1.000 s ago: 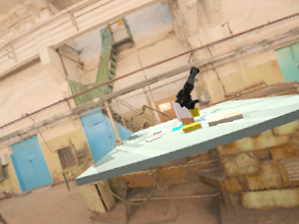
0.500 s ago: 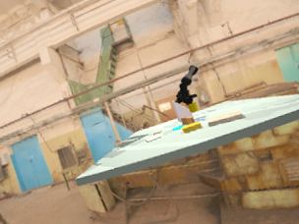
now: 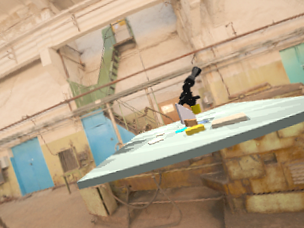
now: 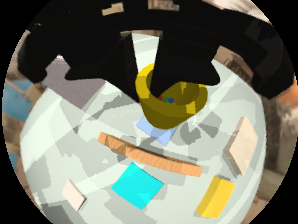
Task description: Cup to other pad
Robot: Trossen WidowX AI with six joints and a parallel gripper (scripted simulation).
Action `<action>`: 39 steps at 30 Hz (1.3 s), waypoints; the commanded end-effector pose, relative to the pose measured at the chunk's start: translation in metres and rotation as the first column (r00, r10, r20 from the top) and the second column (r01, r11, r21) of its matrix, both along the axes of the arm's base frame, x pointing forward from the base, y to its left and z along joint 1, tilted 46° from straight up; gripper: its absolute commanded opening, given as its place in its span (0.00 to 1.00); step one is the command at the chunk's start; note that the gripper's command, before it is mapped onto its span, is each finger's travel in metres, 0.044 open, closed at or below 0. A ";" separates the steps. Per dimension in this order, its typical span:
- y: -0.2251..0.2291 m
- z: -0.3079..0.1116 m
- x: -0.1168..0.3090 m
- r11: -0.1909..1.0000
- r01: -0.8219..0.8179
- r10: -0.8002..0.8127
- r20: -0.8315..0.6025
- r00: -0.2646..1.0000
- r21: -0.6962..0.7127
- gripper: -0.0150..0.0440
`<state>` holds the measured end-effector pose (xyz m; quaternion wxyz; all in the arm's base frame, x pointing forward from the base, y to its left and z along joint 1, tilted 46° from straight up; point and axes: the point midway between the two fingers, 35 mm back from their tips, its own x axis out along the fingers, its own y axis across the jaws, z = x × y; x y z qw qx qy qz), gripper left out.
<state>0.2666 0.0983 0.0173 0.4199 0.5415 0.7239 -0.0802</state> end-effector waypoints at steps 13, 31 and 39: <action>-0.013 -0.013 0.006 1.000 -0.001 0.001 0.000 1.000 -0.003 0.25; -0.038 -0.037 0.018 1.000 -0.003 0.003 0.003 1.000 -0.005 0.25; -0.049 -0.048 0.024 1.000 -0.003 0.003 0.004 1.000 -0.006 0.25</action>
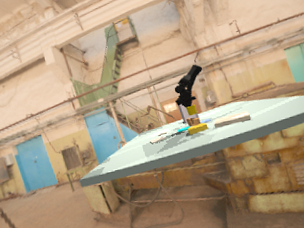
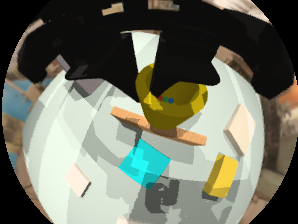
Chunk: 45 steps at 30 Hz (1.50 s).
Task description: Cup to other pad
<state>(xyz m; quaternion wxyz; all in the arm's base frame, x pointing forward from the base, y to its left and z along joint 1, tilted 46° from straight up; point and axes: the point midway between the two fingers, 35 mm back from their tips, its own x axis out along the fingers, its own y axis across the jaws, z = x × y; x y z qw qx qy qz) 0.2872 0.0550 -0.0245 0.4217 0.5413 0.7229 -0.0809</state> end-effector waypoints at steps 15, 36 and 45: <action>-0.027 -0.026 0.013 1.000 -0.004 0.004 0.002 1.000 -0.004 0.25; -0.056 -0.054 0.026 1.000 -0.005 0.005 0.004 1.000 -0.006 0.25; -0.068 -0.067 0.031 1.000 -0.005 0.005 0.005 1.000 -0.007 0.25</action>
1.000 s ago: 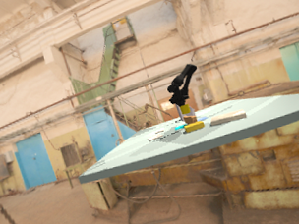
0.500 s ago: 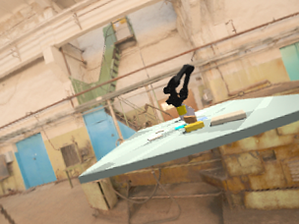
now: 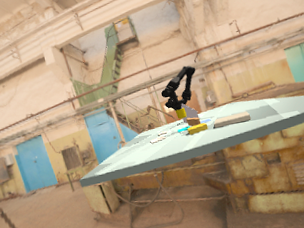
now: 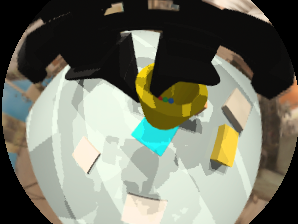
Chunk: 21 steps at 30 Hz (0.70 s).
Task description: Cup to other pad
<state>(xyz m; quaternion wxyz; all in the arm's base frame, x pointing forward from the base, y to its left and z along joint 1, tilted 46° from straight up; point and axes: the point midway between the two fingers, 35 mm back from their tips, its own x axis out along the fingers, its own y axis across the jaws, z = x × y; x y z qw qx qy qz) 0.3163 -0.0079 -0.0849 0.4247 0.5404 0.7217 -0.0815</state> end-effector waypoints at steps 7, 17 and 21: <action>-0.012 -0.014 0.005 1.000 -0.005 0.005 0.000 1.000 -0.002 0.25; 0.000 -0.025 0.004 1.000 -0.005 0.005 0.000 1.000 -0.002 0.25; 0.005 -0.030 0.004 1.000 -0.005 0.005 0.000 1.000 -0.001 0.25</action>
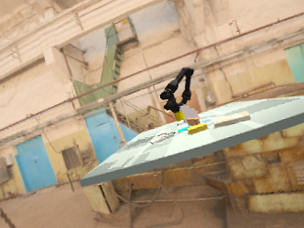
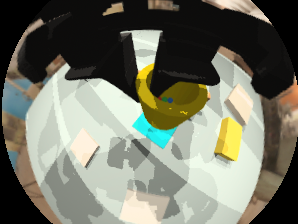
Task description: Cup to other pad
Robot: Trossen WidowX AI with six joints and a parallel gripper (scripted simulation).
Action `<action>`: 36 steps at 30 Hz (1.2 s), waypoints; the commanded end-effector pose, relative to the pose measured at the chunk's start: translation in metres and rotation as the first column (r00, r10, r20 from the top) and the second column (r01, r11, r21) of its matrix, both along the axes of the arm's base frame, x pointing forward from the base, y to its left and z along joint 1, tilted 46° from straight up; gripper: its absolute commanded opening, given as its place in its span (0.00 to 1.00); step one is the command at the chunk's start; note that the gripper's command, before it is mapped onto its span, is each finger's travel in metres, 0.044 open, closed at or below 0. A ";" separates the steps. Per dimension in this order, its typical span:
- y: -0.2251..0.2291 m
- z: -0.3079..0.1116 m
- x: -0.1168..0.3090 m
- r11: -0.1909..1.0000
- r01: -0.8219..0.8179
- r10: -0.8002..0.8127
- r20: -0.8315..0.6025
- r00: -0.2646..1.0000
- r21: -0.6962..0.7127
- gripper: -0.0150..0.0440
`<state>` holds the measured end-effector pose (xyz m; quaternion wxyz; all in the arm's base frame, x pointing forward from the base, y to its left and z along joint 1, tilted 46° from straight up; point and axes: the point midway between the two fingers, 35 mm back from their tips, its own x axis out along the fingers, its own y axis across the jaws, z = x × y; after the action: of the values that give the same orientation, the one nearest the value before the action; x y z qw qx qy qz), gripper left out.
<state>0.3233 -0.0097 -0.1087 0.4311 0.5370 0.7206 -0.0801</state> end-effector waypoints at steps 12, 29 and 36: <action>0.022 -0.022 -0.003 1.000 0.001 -0.001 -0.011 1.000 0.007 0.25; 0.043 -0.043 -0.006 1.000 0.001 -0.001 -0.011 1.000 0.009 0.25; 0.048 -0.048 -0.007 1.000 0.001 -0.001 -0.012 1.000 0.010 0.25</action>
<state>0.3193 0.0346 -0.1530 0.4293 0.5375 0.7215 -0.0785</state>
